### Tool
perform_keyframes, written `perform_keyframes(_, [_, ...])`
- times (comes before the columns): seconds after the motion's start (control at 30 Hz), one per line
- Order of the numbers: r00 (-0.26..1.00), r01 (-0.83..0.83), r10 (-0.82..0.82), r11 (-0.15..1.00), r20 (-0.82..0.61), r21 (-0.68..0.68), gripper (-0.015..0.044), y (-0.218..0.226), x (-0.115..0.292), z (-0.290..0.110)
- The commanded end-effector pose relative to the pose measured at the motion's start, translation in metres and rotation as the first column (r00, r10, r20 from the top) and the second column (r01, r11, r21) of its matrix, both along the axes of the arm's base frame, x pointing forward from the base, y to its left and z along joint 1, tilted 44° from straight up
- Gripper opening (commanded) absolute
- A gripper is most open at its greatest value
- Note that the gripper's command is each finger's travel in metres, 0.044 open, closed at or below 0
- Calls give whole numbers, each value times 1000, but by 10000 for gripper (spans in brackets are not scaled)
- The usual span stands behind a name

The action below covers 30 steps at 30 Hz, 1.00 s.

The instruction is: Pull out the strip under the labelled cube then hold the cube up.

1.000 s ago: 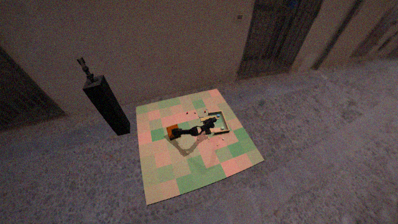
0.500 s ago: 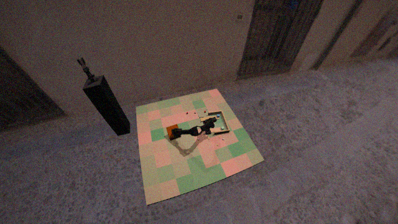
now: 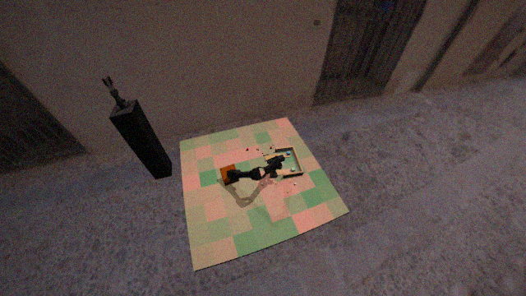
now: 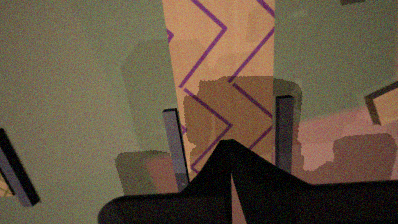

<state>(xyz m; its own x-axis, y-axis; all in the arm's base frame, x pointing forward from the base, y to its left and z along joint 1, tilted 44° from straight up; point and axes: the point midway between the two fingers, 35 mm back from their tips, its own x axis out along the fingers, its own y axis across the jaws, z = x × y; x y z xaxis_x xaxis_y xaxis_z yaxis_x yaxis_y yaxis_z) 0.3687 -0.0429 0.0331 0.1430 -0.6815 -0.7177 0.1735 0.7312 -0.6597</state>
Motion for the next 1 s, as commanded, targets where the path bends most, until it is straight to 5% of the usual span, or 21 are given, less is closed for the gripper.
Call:
perform_keyframes(0.0, [1000, 9, -9, 1000, -14, -2, 0, -3, -11, -5])
perform_keyframes(0.97, [1000, 9, -9, 1000, -17, -2, 0, -3, -54, -16])
